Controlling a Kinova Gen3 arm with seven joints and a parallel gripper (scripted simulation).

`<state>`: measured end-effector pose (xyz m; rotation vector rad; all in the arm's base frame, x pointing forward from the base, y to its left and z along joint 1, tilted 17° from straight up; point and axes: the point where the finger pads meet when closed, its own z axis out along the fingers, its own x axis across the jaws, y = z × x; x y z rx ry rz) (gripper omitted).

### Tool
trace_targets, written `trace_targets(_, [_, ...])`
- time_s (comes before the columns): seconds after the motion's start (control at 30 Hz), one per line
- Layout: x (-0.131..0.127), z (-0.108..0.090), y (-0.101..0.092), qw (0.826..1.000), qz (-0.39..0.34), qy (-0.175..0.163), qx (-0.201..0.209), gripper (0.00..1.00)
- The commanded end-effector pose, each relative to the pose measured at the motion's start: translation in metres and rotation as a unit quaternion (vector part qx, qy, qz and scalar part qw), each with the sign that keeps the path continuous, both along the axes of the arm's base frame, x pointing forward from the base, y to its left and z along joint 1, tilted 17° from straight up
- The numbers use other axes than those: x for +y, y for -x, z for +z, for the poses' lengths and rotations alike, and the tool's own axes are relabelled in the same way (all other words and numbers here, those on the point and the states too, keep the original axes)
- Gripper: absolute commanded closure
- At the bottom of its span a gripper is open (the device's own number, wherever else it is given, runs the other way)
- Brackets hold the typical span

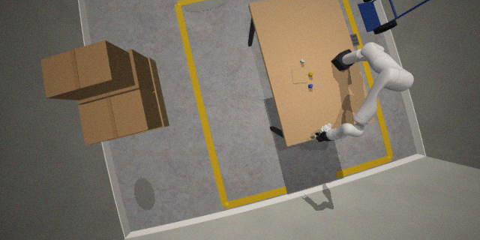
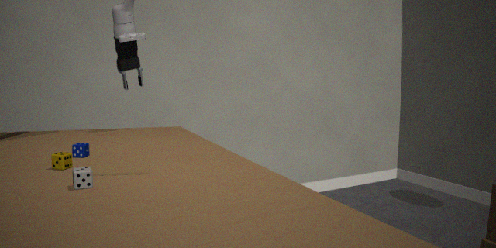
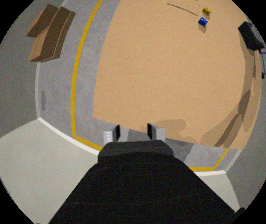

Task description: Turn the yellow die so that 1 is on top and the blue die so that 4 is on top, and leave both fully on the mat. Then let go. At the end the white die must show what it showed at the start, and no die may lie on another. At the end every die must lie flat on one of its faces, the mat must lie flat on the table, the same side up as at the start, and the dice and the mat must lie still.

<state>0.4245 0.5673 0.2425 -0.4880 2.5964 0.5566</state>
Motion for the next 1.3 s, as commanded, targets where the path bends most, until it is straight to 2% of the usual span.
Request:
trace_targets(0.0, [0.0, 0.002, 0.0, 1.0, 0.0, -0.001, -0.001, 0.0])
trace_targets(0.17, [-0.003, 0.001, -0.002, 1.0, -0.004, -0.001, 0.001, 0.0])
trace_targets(0.27, [-0.017, -0.004, -0.011, 1.0, -0.022, 0.0, 0.01, 0.0])
trace_targets(0.37, [-0.046, -0.013, -0.027, 0.998, -0.058, 0.002, 0.027, 0.0])
trace_targets(0.47, [-0.092, -0.027, -0.048, 0.992, -0.116, 0.004, 0.053, 0.0])
trace_targets(0.5, [-0.092, -0.027, -0.048, 0.992, -0.116, 0.004, 0.053, 0.0])
trace_targets(0.53, [-0.111, -0.033, -0.056, 0.988, -0.141, 0.004, 0.064, 0.0])
trace_targets(0.6, [-0.111, -0.033, -0.056, 0.988, -0.141, 0.004, 0.064, 0.0])
trace_targets(0.67, [-0.156, -0.045, -0.071, 0.976, -0.196, 0.002, 0.089, 0.0])
trace_targets(0.7, [-0.156, -0.045, -0.071, 0.976, -0.196, 0.002, 0.089, 0.0])
trace_targets(0.73, [-0.18, -0.051, -0.077, 0.968, -0.228, 0.001, 0.102, 0.0])
trace_targets(0.77, [-0.18, -0.051, -0.077, 0.968, -0.228, 0.001, 0.102, 0.0])
trace_targets(0.8, [-0.206, -0.057, -0.083, 0.958, -0.261, -0.002, 0.116, 0.0])
trace_targets(0.83, [-0.206, -0.057, -0.083, 0.958, -0.261, -0.002, 0.116, 0.0])
trace_targets(0.87, [-0.234, -0.063, -0.088, 0.946, -0.296, -0.005, 0.131, 0.0])
trace_targets(0.9, [-0.234, -0.063, -0.088, 0.946, -0.296, -0.005, 0.131, 0.0])
trace_targets(0.93, [-0.262, -0.07, -0.091, 0.932, -0.332, -0.009, 0.145, 0.0])
trace_targets(0.97, [-0.262, -0.07, -0.091, 0.932, -0.332, -0.009, 0.145, 0.0])
trace_targets(1.0, [-0.291, -0.076, -0.093, 0.915, -0.369, -0.015, 0.16, 0.0])
trace_targets(1.03, [-0.291, -0.076, -0.093, 0.915, -0.369, -0.015, 0.16, 0.0])
trace_targets(1.07, [-0.32, -0.082, -0.094, 0.896, -0.407, -0.021, 0.175, 0.0])
trace_targets(1.17, [-0.32, -0.082, -0.094, 0.896, -0.407, -0.021, 0.175, 0.0])
trace_targets(1.23, [-0.375, -0.092, -0.09, 0.853, -0.48, -0.036, 0.203, 0.0])
trace_targets(1.27, [-0.377, -0.093, -0.09, 0.851, -0.483, -0.036, 0.204, 0.0])
